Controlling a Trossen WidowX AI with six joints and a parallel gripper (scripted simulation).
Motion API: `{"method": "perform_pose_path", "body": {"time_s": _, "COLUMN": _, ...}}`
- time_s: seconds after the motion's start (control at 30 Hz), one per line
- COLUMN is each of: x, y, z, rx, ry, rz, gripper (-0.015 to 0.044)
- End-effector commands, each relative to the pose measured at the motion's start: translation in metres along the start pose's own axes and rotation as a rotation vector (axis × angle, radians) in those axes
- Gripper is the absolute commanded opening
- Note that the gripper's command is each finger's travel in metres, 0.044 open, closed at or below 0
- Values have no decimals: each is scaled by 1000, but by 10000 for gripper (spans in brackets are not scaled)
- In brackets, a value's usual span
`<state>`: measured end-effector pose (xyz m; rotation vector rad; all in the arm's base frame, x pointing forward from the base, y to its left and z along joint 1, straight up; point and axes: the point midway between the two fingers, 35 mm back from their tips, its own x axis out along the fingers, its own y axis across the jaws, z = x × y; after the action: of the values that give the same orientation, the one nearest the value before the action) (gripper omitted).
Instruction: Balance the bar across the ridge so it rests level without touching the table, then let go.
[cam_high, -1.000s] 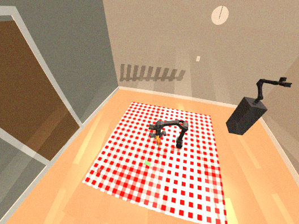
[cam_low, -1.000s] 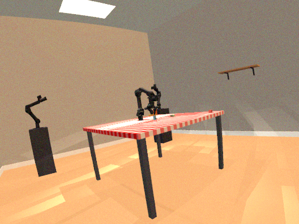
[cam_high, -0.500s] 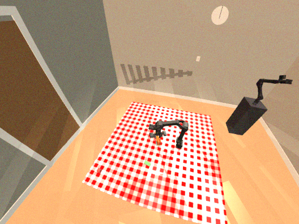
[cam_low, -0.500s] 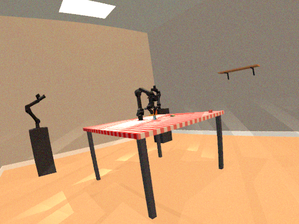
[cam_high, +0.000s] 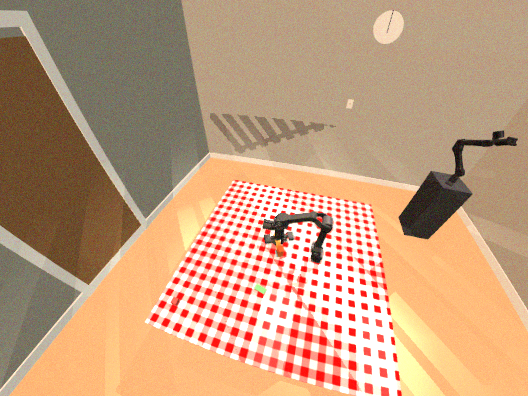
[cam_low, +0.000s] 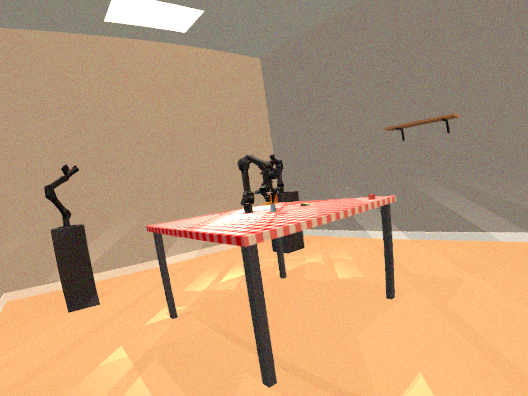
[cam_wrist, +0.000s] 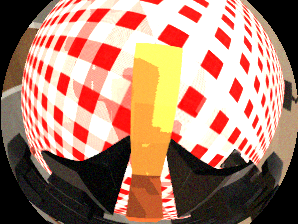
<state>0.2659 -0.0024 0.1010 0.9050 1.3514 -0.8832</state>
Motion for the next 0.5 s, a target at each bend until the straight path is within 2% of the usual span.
{"method": "perform_pose_path", "body": {"time_s": 0.0, "x": 1, "y": 0, "z": 0, "rx": -3, "ry": 2, "rz": 1, "gripper": 0}}
{"method": "perform_pose_path", "body": {"time_s": 0.47, "x": 3, "y": 0, "z": 0, "rx": -3, "ry": 2, "rz": 1, "gripper": 0}}
